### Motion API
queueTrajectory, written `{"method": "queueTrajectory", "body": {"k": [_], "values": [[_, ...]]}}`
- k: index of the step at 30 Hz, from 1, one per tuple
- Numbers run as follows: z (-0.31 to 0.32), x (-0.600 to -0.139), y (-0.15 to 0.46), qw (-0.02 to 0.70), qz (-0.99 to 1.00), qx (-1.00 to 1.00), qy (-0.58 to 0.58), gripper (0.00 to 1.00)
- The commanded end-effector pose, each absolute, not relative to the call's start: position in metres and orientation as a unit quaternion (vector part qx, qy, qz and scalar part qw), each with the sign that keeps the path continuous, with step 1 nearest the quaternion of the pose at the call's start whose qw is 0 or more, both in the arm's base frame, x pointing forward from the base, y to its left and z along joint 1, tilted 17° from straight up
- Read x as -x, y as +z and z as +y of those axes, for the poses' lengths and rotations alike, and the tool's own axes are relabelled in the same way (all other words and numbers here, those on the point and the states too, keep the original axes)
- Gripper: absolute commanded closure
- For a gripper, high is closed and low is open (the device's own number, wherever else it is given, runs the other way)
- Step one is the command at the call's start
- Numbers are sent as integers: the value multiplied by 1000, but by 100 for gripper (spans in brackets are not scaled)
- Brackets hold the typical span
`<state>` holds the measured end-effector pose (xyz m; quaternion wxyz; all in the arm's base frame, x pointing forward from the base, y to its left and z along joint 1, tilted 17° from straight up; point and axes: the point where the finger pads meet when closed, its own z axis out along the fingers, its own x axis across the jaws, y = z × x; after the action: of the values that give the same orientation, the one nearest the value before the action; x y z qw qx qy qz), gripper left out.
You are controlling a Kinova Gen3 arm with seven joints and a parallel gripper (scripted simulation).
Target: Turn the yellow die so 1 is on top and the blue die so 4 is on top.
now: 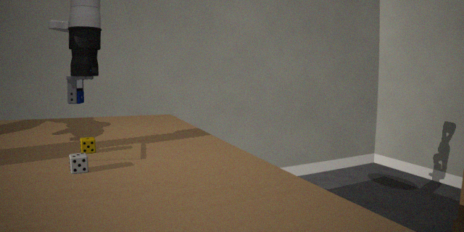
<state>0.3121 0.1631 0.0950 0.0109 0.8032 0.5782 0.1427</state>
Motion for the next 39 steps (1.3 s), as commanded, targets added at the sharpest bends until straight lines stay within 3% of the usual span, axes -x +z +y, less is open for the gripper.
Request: {"method": "queueTrajectory", "body": {"k": [1, 21, 39], "values": [[163, -312, 95, 12, 582, -800, 143, 43], [165, -314, 91, 31, 705, -697, 130, 43], [172, -331, 88, 69, 895, -427, 107, 43]]}}
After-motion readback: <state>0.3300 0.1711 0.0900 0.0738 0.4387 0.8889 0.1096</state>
